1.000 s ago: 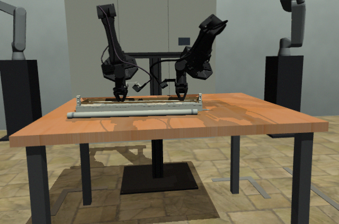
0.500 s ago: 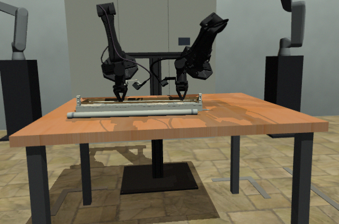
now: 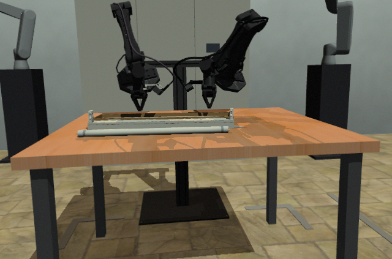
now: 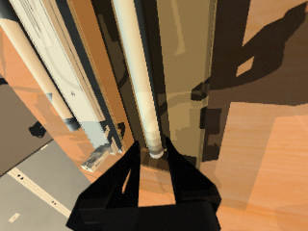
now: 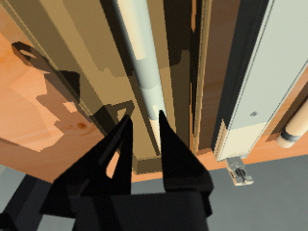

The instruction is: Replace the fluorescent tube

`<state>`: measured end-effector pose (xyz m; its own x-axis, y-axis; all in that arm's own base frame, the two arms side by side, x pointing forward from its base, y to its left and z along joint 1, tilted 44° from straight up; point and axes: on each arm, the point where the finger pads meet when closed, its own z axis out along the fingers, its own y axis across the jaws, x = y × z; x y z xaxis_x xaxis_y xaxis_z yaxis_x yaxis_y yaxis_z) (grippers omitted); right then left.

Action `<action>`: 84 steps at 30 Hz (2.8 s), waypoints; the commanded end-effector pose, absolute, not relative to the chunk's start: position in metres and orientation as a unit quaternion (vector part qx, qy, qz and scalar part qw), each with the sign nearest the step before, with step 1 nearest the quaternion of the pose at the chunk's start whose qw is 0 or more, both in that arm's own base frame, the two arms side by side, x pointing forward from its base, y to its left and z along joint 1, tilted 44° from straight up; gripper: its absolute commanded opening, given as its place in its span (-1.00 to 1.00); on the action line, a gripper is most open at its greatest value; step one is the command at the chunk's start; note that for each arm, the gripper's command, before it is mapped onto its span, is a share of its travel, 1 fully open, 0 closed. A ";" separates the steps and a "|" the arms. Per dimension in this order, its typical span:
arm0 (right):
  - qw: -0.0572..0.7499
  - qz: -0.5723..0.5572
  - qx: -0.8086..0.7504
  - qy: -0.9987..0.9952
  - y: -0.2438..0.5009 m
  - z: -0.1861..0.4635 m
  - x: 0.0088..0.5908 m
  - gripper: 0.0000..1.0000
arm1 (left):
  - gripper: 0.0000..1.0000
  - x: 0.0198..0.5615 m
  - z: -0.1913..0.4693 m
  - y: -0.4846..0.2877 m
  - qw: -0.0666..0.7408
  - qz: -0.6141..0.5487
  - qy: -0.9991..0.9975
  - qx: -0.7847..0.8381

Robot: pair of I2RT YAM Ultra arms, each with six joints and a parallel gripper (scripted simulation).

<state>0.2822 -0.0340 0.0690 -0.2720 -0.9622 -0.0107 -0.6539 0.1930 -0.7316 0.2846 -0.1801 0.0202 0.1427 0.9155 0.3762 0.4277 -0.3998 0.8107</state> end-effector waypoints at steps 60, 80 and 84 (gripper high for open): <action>0.327 -0.212 -0.296 0.872 -0.045 0.100 0.313 -0.02 | -0.02 0.319 0.025 -0.213 0.240 0.443 0.477 0.721; 0.391 -0.058 0.091 0.914 -0.072 0.145 0.354 -0.02 | -0.02 0.366 0.051 -0.257 0.244 0.440 0.492 0.711; 0.397 -0.048 0.117 0.909 -0.076 0.150 0.358 -0.02 | -0.02 0.361 0.054 -0.274 0.250 0.438 0.474 0.722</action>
